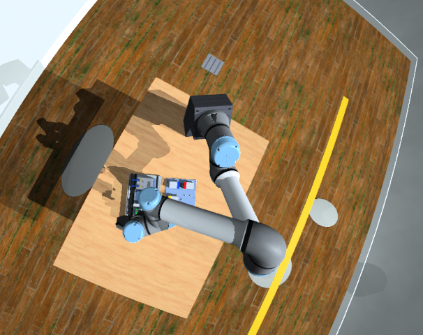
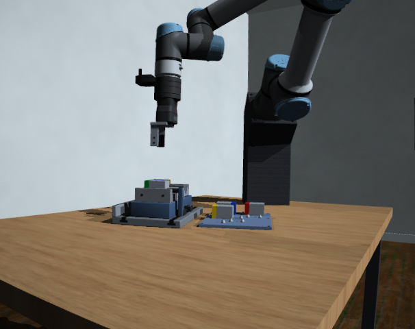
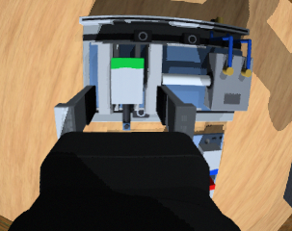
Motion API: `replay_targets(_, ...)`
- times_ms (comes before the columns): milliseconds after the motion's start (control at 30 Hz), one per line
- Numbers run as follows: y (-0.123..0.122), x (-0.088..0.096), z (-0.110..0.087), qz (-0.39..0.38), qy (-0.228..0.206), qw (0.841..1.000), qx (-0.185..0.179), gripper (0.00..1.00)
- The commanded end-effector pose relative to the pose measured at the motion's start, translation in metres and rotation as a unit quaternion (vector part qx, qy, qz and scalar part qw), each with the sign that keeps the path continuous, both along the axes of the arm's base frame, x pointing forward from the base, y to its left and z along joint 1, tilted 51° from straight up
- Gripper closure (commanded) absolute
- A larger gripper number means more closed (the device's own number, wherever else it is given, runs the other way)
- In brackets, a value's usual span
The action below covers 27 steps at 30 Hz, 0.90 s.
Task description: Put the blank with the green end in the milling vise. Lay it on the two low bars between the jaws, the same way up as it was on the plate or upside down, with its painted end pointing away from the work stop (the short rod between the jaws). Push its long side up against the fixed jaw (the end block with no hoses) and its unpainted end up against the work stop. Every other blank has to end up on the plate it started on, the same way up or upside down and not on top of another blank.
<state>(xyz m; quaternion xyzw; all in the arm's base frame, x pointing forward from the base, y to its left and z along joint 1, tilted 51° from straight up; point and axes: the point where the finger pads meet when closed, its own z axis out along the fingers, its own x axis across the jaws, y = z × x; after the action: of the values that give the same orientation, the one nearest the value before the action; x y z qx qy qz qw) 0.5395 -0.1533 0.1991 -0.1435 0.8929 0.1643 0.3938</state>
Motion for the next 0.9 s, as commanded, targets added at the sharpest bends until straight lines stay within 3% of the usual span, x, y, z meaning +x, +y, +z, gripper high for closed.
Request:
replay_targets(0,-0.0001,0.0005,0.0,0.0,0.0,1.0,0.0,0.0)
replay_targets(867,0.0028,0.0052,-0.0045,0.0,0.0,1.0,0.0,0.0)
